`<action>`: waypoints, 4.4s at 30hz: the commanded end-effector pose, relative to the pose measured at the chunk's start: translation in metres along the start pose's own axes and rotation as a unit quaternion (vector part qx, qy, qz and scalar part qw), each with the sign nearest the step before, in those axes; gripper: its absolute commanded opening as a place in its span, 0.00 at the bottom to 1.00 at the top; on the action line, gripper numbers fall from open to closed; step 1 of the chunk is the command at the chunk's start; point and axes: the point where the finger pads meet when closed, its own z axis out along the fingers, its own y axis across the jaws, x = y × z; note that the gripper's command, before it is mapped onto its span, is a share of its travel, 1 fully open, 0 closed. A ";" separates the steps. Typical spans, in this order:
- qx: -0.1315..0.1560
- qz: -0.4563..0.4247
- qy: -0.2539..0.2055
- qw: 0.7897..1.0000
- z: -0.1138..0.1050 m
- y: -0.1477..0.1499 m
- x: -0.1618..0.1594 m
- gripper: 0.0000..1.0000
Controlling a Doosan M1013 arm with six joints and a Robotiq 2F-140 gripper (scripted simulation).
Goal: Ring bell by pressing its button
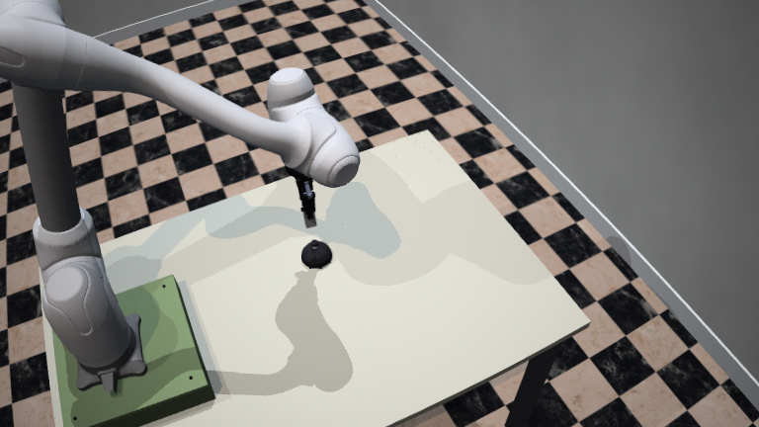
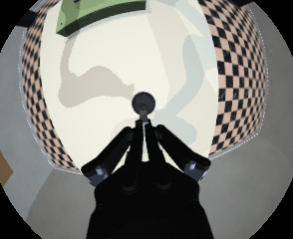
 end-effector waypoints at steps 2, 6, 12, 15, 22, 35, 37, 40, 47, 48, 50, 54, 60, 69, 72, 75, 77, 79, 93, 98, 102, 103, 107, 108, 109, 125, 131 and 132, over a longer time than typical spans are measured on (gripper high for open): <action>0.000 0.000 0.000 1.000 0.000 0.000 0.000 0.00; 0.000 0.000 0.000 1.000 0.001 0.000 0.000 0.00; 0.000 -0.001 0.000 1.000 0.004 0.001 0.000 0.00; 0.000 -0.001 0.000 1.000 0.008 0.001 0.000 0.00; 0.000 -0.001 0.000 1.000 0.015 0.002 0.000 0.00; 0.000 -0.001 0.000 1.000 0.039 0.006 -0.001 0.00; 0.000 -0.001 0.000 1.000 0.042 0.007 -0.001 0.00; 0.000 -0.001 0.000 1.000 0.044 0.007 -0.001 0.00; 0.000 -0.001 0.000 1.000 0.054 0.009 -0.001 0.00; 0.000 -0.001 0.000 1.000 0.055 0.009 -0.001 0.00; 0.000 -0.001 0.000 1.000 0.057 0.009 -0.001 0.00; 0.000 -0.001 0.000 1.000 0.059 0.009 -0.001 0.00; 0.000 -0.001 0.000 1.000 0.061 0.010 -0.001 0.00; 0.000 -0.001 0.000 1.000 0.061 0.010 -0.001 0.00; 0.000 -0.001 0.000 1.000 0.061 0.010 -0.001 0.00; 0.000 -0.001 0.000 1.000 0.061 0.010 -0.001 0.00; 0.000 -0.001 0.000 1.000 0.061 0.010 -0.001 0.00; 0.000 -0.001 0.000 1.000 0.061 0.010 -0.001 0.00; 0.000 -0.001 0.000 1.000 0.061 0.010 -0.001 0.00; 0.000 -0.001 0.000 1.000 0.061 0.010 -0.001 0.00; 0.000 -0.001 0.000 1.000 0.061 0.010 -0.001 0.00; 0.000 -0.001 0.000 1.000 0.062 0.010 -0.001 0.00; 0.000 -0.001 0.000 1.000 0.064 0.010 -0.001 0.00; 0.000 -0.001 0.000 1.000 0.065 0.010 -0.001 0.00; 0.000 -0.001 0.000 1.000 0.067 0.010 -0.001 0.00; 0.000 -0.001 0.000 1.000 0.071 0.010 -0.001 0.00; 0.000 -0.001 0.000 1.000 0.071 0.010 -0.001 0.00; 0.000 -0.001 0.000 1.000 0.071 0.010 -0.001 0.00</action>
